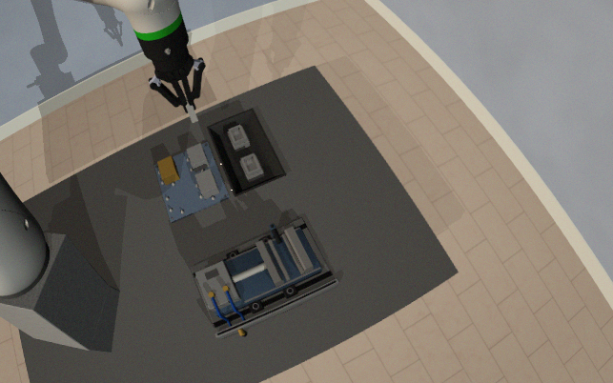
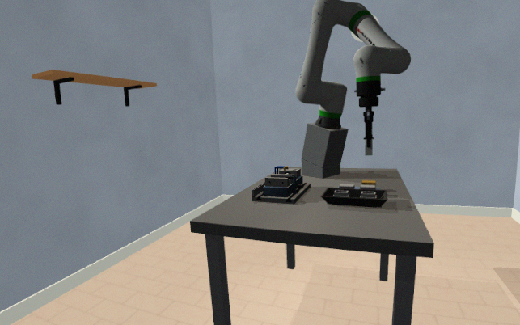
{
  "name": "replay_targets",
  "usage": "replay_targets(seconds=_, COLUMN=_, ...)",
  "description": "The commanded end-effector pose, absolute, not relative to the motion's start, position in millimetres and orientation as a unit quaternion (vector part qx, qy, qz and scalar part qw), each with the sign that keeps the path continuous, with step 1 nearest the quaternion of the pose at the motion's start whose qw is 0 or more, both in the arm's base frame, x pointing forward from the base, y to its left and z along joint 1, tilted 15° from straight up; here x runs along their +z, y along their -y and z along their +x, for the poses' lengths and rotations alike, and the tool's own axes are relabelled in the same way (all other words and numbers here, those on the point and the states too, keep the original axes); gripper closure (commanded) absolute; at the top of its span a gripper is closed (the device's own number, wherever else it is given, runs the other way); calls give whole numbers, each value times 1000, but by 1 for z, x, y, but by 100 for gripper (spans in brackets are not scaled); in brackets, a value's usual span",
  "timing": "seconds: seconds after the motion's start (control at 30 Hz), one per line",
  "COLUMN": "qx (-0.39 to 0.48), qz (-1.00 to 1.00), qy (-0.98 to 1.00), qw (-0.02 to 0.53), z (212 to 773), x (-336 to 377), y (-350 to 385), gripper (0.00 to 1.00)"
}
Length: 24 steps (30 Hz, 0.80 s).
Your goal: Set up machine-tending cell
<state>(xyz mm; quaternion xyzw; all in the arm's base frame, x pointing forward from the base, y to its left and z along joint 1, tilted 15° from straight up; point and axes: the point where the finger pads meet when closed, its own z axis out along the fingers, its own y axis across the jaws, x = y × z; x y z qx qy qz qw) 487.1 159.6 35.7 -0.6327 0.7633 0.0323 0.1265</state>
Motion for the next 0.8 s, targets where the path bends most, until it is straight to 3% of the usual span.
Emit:
replay_targets(seconds=0.0, qx=28, qz=-632, qy=-764, qw=129, z=455, x=32, y=-162, gripper=100)
replay_targets(seconds=0.03, qx=28, qz=-632, qy=-764, qw=129, z=455, x=32, y=-162, gripper=60)
replay_targets(seconds=0.77, qx=28, qz=-632, qy=-764, qw=129, z=455, x=32, y=-162, gripper=60)
